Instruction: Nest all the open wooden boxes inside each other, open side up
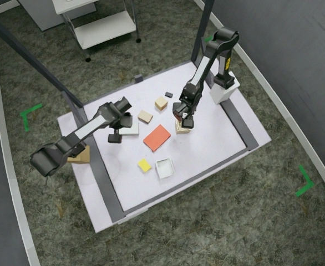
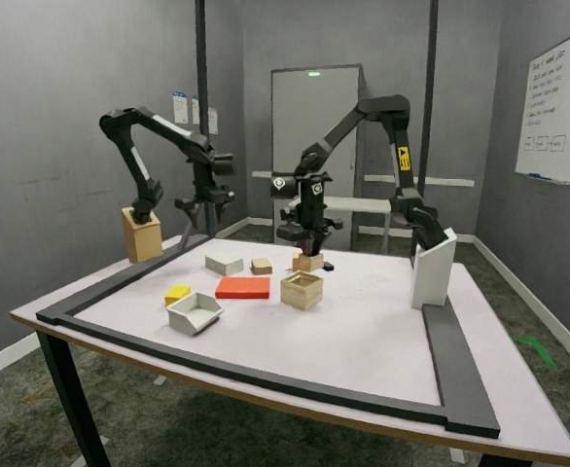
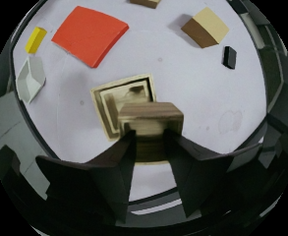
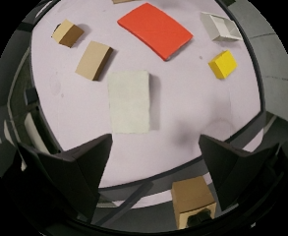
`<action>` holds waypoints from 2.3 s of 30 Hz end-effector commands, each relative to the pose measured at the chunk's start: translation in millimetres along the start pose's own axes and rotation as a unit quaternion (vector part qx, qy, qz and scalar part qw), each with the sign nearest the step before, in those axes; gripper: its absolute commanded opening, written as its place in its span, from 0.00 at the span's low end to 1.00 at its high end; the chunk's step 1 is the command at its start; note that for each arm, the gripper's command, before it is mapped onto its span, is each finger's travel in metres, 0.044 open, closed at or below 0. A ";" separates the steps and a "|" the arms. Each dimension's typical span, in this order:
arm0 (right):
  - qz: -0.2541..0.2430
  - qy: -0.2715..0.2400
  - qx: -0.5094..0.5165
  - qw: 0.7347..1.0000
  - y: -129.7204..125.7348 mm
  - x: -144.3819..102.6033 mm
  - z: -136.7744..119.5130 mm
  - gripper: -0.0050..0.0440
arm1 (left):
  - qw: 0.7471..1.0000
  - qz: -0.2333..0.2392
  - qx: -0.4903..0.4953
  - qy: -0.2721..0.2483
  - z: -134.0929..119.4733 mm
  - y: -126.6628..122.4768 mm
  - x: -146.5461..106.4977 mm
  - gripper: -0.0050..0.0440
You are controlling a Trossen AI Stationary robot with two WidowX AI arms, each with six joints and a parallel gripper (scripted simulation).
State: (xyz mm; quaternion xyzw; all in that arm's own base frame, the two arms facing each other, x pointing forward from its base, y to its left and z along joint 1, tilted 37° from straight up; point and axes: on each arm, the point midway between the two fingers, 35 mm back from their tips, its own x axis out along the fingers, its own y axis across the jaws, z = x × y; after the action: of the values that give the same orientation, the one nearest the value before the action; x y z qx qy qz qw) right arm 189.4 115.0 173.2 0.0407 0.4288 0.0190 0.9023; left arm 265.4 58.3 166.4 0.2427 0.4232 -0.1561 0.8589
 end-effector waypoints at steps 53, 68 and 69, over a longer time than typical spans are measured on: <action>0.072 -0.382 -0.083 0.918 82.7 18.3 71.5 0.92 | 1.000 0.007 0.001 -0.006 7.2 27.3 -14.5 0.49; 0.053 -0.467 -0.063 0.880 73.0 0.9 73.1 0.92 | 1.000 0.007 0.001 -0.006 7.2 27.3 -14.5 0.49; 0.052 -0.472 -0.062 0.878 71.7 -0.4 72.9 0.92 | 1.000 0.007 0.001 -0.006 7.2 27.3 -14.5 0.49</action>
State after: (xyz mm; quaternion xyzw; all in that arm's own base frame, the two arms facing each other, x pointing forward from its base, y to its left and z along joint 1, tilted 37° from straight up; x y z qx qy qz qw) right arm 249.1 185.3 224.0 0.0119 -0.0306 0.0783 0.9964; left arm 272.9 76.4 184.0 0.2425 0.4216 -0.1551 0.8599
